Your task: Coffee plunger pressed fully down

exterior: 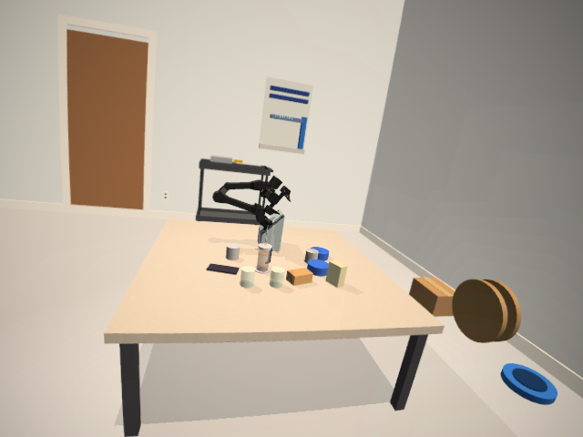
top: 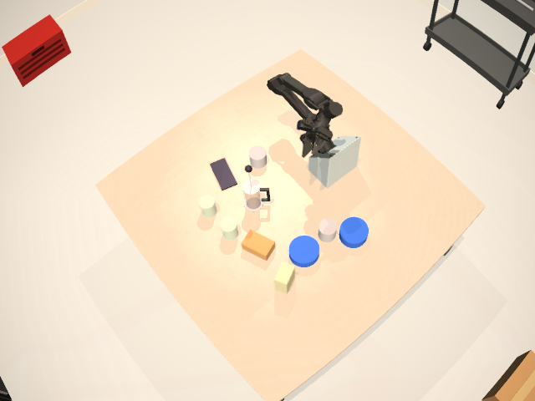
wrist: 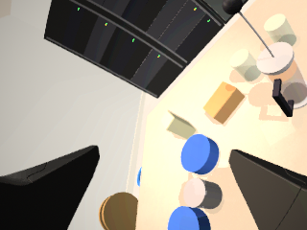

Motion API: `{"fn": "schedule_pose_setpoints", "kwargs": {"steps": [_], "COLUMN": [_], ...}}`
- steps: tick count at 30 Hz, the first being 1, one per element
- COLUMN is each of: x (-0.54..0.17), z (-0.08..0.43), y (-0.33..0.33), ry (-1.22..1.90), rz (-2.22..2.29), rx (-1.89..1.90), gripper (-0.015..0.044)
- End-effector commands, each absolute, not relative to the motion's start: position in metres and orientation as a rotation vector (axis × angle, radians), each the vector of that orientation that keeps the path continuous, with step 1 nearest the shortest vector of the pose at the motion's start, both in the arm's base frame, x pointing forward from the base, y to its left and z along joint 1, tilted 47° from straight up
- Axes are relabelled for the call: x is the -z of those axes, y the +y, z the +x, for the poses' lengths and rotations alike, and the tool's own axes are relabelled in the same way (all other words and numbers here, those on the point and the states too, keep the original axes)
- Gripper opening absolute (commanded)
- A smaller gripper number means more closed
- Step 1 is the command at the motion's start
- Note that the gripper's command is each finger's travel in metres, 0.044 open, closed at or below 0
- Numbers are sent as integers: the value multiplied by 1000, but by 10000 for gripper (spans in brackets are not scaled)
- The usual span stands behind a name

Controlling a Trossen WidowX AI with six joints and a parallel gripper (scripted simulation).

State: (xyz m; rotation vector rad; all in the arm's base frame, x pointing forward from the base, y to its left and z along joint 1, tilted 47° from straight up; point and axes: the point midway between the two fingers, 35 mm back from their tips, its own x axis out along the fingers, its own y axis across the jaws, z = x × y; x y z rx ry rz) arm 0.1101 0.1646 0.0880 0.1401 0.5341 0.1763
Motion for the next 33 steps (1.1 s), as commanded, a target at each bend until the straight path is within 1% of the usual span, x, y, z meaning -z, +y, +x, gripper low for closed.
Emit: {"fn": "schedule_pose_setpoints", "kwargs": {"steps": [1,3,10,20,25,33], "x": [-123,-135,-156,-187,-182,-149], "z": [158,176,214,270,275,279], "y": [182,184,182,163,155,116], "ry": [422,395,364,374,380,373], "rz": [-143,-244,-446,-740,-759,-758], "rx": [-74,-32,67,238,252,259], "gripper": [440,440,440,440,440,440]}}
